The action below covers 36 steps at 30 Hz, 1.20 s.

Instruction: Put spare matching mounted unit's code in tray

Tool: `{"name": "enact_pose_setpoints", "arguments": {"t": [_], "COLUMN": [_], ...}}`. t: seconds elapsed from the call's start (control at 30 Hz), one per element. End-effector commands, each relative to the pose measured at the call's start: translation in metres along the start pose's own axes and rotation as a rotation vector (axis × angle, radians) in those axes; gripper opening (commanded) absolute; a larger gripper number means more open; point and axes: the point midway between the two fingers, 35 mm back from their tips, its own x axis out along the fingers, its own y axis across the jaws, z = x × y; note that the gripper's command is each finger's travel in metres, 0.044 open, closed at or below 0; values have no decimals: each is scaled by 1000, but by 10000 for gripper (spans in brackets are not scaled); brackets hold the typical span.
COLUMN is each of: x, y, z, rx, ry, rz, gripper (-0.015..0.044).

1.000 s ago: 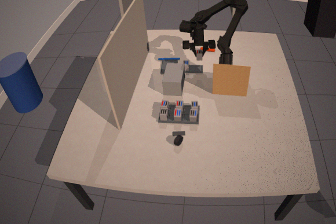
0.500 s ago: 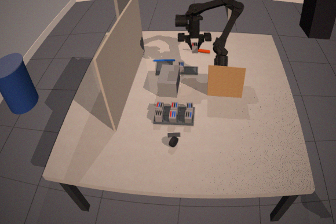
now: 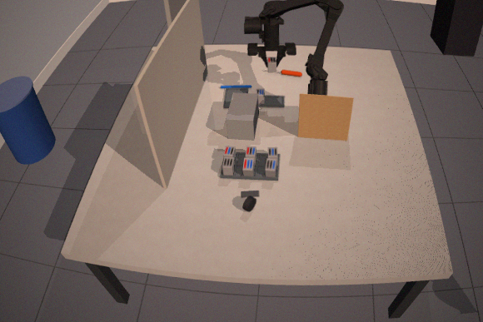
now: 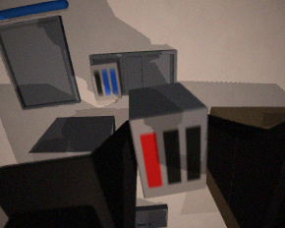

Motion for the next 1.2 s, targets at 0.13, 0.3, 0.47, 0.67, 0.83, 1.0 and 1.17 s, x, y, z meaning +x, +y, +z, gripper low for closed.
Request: {"name": "enact_pose_setpoints", "arguments": {"t": [0.13,0.3,0.47,0.67,0.83,1.0,1.17], "x": [-6,-7,-6,-3,1,7,8], "y": [38,60,82,108,130,151,154], "z": [9,15,20,25,28,31,31], "rx": [-2,3,9,15,21,27,27], "ry": [6,1,-4,-11,-17,-22,-23], "rz": [7,4,1,-3,-7,-10,-11], "gripper": [0,0,0,0,0,0,0]}}
